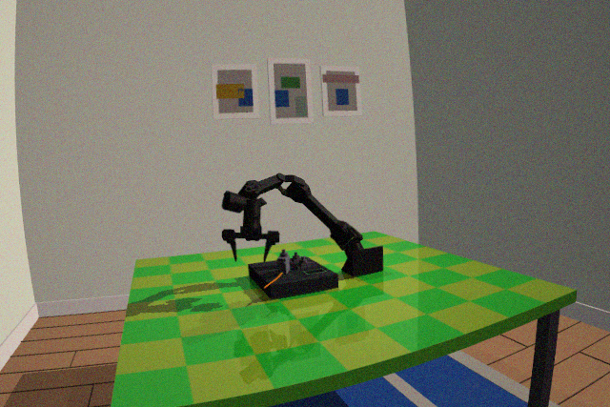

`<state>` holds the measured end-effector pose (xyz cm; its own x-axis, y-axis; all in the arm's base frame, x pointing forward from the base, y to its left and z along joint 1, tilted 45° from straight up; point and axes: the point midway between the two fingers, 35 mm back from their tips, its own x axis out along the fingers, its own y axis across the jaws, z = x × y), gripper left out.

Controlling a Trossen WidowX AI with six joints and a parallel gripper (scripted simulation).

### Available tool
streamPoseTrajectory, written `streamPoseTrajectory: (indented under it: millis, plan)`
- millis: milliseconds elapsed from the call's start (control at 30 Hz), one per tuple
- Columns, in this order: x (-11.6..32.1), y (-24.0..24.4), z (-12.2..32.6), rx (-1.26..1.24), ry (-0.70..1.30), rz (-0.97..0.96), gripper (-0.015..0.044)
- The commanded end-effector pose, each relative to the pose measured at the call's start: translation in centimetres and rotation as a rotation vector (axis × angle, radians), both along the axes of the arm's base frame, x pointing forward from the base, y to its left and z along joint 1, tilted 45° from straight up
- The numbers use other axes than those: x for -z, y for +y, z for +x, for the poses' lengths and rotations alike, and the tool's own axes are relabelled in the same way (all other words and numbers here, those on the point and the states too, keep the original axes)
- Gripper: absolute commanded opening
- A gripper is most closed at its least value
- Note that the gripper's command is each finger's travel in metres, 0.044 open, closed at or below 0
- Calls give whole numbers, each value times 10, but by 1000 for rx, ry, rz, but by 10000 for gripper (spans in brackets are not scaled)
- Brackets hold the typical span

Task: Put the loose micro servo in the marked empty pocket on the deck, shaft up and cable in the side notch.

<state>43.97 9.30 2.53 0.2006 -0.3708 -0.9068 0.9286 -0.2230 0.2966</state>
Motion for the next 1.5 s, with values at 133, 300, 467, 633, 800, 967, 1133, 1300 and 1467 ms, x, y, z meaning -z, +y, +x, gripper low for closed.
streamPoseTrajectory:
  millis: [133,300,467,633,800,967,1133,1300,1467]
  plan:
    - [-19,-7,-67,209,56,-147,440]
    - [-37,-14,-106,320,57,-268,440]
    - [-52,-20,-128,383,39,-357,440]
    - [-49,-22,-128,383,39,-357,440]
    - [-36,-35,-128,384,38,-358,440]
    - [-32,-39,-129,384,38,-358,440]
    - [-27,-44,-129,384,38,-358,440]
    - [-22,-49,-129,384,38,-358,440]
    - [-19,-52,-129,384,37,-358,414]
